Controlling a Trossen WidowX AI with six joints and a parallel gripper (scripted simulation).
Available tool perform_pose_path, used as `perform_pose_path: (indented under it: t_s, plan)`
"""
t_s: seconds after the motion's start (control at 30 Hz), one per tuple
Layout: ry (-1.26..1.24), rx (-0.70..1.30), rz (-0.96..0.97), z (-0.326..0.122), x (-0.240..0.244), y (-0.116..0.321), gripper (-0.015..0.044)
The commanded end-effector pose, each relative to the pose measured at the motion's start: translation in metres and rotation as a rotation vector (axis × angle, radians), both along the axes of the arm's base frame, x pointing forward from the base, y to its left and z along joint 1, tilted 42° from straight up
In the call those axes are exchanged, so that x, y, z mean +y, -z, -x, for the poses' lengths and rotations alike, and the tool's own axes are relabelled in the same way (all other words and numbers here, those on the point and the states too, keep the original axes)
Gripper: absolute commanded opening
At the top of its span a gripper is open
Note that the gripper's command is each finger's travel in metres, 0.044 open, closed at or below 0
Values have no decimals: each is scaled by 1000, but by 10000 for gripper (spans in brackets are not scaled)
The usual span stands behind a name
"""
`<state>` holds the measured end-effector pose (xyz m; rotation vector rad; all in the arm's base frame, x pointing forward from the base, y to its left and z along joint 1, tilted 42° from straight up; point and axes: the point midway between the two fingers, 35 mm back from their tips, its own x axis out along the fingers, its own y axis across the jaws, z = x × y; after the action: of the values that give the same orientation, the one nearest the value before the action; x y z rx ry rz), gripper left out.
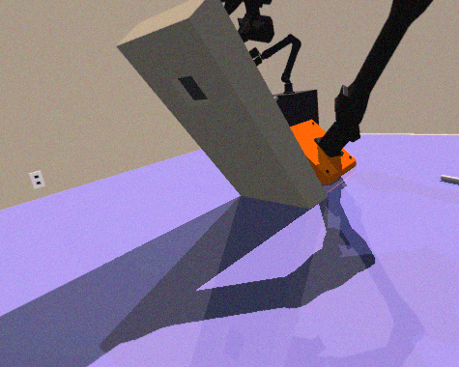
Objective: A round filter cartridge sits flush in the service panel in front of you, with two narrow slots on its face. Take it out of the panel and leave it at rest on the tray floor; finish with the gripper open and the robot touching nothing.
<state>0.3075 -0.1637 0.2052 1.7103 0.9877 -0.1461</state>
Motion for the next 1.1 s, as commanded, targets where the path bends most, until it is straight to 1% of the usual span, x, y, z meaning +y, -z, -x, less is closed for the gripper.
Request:
perform_pose_path:
  t_s: [0.0,0.33,0.8,1.07]
  plan:
    - [-555,-275,417,21,31,38,305]
    - [-884,-500,616,34,46,53,305]
    - [-889,-504,619,34,46,53,305]
    - [-889,-503,620,29,53,61,305]
